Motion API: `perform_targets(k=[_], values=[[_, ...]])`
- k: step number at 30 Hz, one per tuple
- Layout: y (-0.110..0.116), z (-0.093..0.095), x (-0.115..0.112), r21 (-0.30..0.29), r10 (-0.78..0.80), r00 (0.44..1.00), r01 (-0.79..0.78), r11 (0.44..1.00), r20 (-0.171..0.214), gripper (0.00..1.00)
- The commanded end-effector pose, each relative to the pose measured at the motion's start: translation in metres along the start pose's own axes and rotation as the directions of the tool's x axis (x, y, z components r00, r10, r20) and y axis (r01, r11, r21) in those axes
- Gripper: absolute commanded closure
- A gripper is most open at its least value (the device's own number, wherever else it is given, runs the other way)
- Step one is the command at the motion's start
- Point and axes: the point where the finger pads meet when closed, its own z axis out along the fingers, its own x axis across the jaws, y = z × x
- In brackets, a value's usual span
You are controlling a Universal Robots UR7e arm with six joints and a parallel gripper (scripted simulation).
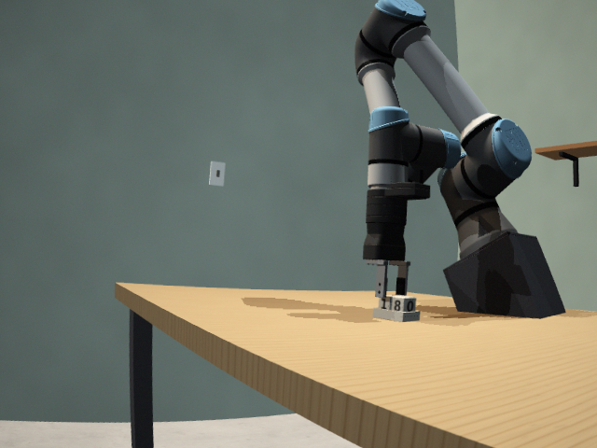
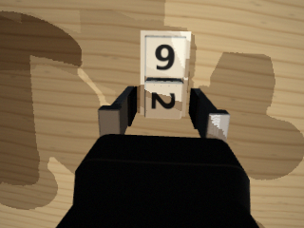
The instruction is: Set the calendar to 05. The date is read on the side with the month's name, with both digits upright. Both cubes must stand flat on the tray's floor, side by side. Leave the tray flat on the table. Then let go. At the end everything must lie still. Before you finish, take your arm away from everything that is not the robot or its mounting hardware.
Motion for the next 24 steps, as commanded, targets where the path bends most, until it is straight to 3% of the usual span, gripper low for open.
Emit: perform_targets(k=[1, 24], values=[[0.0, 0.0087, 0.0001, 0.0, 0.0, 1.0, 0.0, 1.0, -0.001, 0.1], [0.0, 0.018, 0.0001, 0.0, 0.0, 1.0, 0.0, 1.0, -0.001, 0.1]])
